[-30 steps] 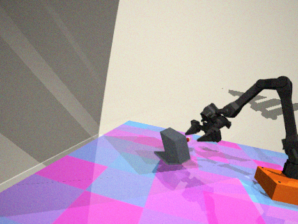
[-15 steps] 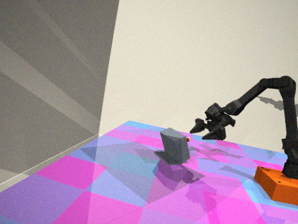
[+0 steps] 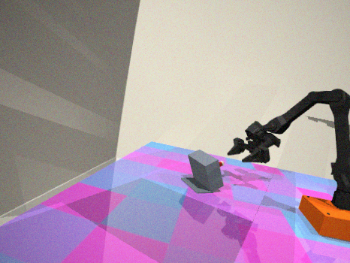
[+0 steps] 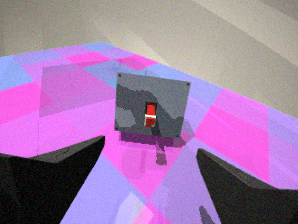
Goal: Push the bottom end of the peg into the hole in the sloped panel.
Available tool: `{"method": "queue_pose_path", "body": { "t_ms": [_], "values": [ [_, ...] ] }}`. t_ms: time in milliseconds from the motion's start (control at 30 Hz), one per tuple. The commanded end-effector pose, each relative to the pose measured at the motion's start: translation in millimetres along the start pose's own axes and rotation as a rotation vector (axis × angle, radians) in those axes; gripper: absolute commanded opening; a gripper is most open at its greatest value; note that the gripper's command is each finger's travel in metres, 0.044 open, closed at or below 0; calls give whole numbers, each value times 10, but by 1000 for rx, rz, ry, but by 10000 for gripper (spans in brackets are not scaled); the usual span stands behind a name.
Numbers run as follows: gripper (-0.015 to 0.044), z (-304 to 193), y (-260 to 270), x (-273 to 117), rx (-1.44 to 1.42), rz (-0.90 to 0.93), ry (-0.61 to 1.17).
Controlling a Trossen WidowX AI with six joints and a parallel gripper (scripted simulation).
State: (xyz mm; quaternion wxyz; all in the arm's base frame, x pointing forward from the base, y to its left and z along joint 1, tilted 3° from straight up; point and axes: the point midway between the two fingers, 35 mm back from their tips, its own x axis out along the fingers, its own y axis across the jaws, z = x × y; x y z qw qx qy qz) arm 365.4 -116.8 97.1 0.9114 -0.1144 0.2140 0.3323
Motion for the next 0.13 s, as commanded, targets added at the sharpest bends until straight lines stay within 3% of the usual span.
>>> {"method": "queue_pose_path", "body": {
  "t_ms": [0,100],
  "values": [
    [440,29,-13,-76,-12,-4,-5],
    [440,32,-11,-110,-12,-4,-5]
  ]
}}
